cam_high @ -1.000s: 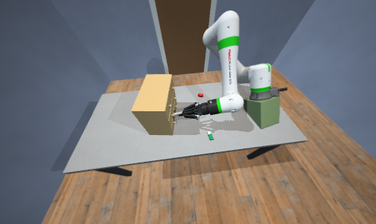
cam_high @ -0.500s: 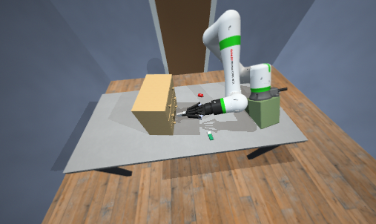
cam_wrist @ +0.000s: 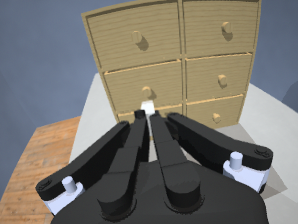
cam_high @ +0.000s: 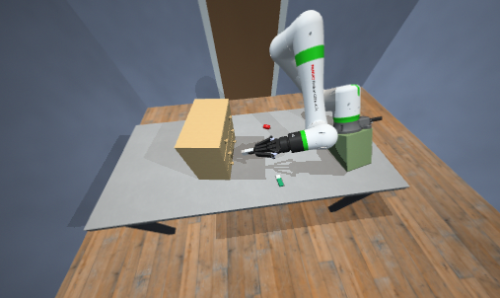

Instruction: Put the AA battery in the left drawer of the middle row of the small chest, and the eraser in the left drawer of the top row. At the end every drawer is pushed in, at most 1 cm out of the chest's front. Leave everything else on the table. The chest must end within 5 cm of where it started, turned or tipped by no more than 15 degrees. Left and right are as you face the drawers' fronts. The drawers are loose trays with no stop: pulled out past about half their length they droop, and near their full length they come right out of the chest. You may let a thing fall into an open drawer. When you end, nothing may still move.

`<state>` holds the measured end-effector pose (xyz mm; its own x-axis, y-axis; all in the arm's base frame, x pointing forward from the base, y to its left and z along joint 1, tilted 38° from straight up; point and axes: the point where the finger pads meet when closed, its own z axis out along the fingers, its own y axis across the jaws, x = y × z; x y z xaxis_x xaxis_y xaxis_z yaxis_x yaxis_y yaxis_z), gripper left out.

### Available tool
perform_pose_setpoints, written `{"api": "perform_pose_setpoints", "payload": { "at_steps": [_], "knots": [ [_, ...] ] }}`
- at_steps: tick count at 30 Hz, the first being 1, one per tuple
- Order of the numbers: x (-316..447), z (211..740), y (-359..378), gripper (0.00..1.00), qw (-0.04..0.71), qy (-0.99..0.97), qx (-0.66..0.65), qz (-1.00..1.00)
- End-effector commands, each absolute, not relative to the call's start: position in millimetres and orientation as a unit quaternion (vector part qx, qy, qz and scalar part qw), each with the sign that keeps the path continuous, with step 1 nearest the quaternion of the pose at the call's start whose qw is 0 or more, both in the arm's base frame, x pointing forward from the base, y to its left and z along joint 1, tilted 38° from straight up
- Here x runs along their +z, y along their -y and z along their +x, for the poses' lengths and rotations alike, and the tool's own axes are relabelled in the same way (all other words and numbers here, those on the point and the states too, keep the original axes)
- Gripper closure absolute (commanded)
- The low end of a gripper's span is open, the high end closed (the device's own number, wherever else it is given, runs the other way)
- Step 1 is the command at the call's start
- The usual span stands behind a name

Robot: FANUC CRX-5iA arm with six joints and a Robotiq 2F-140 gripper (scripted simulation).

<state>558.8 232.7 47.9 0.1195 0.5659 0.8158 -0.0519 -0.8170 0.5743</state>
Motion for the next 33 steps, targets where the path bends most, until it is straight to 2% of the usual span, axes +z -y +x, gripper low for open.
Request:
{"api": "perform_pose_setpoints", "payload": {
  "at_steps": [1,9,33],
  "knots": [
    [49,546,-234,1.00,0.242,-0.181,0.638,0.708],
    [52,512,-239,1.00,0.242,-0.181,0.638,0.708],
    [57,502,-242,1.00,0.250,-0.170,0.606,0.735]
  ]
}}
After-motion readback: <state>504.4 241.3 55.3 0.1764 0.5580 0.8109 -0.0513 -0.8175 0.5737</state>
